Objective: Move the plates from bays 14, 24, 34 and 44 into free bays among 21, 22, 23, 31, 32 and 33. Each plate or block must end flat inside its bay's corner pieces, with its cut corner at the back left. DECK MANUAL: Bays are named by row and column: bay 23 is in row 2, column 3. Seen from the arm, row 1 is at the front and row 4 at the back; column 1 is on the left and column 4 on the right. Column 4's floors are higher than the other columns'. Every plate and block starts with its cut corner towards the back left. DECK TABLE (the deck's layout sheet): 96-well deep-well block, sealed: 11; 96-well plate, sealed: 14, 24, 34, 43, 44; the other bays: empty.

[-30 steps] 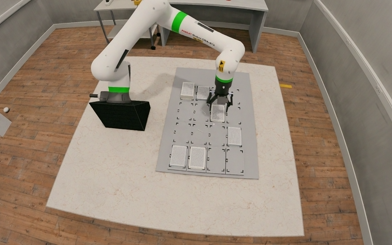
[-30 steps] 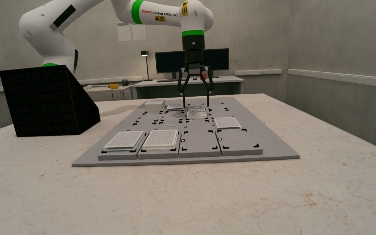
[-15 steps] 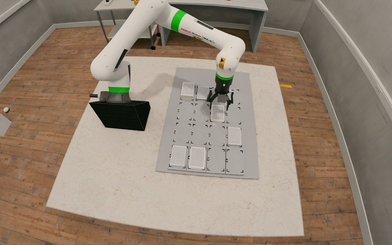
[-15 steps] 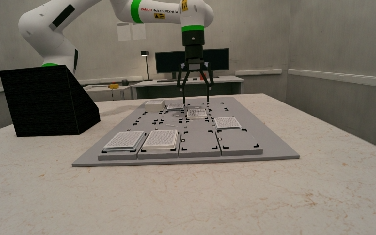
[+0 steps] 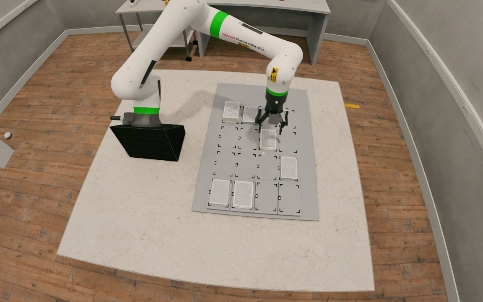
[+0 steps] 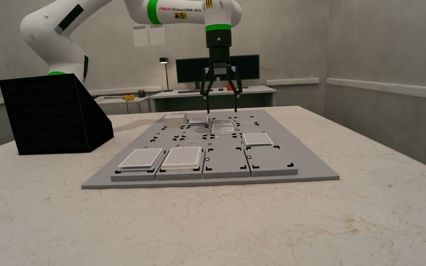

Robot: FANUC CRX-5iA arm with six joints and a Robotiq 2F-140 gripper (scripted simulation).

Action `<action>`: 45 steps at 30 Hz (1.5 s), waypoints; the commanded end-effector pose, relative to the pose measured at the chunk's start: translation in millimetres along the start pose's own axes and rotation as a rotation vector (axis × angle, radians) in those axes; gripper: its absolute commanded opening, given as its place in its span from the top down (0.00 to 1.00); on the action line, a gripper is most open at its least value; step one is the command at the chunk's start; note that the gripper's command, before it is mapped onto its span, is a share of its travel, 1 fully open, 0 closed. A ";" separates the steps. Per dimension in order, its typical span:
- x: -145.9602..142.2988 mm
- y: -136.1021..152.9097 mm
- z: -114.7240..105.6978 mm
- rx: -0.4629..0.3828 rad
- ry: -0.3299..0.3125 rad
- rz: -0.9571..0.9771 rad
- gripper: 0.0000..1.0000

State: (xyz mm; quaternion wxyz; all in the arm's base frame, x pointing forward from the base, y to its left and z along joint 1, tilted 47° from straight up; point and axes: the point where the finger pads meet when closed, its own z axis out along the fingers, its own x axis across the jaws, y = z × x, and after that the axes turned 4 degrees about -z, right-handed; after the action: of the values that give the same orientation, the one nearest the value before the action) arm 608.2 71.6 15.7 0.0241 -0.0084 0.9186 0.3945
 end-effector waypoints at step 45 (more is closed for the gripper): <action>50.8 -126.4 -1.4 0.001 -0.002 0.000 0.30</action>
State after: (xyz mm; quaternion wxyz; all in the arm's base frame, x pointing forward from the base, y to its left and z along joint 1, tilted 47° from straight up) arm 564.8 -8.1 -70.6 0.0240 -0.0083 0.9186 0.3945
